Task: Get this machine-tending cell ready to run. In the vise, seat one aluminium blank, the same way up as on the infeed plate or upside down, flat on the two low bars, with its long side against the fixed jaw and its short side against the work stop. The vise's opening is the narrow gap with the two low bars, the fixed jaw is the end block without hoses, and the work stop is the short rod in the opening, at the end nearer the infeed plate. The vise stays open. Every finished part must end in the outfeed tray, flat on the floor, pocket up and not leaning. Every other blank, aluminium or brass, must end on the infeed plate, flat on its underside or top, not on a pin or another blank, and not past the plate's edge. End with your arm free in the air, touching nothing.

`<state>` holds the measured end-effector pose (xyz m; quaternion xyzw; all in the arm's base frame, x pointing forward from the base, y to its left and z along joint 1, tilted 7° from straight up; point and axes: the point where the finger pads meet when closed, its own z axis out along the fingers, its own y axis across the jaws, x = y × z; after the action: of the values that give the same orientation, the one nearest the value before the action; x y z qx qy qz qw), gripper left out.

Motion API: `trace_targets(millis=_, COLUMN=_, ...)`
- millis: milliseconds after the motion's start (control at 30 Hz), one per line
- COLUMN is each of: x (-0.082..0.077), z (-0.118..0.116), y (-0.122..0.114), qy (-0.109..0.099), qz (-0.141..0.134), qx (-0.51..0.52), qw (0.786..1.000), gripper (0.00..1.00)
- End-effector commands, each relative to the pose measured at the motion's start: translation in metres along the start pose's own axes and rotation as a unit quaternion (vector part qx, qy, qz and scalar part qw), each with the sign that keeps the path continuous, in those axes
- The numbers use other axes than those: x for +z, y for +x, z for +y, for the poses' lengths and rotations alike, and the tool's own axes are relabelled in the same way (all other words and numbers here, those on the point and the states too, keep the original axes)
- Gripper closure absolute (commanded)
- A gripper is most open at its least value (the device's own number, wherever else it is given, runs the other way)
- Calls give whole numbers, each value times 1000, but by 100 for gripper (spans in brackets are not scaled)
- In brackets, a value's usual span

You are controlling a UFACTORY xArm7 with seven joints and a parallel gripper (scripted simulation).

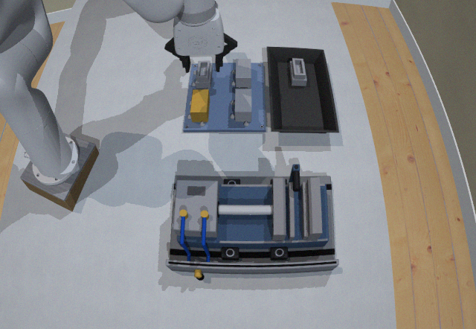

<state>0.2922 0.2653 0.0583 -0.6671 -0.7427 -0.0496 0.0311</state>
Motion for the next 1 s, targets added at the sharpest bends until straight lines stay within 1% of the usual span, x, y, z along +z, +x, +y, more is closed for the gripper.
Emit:
trace_targets(millis=0, x=0, z=1, y=1, qy=-2, qz=1, qx=0, qw=1000, gripper=31)
trace_targets(millis=967, x=10, z=1, y=1, qy=-2, qz=1, qx=0, qw=1000, gripper=31)
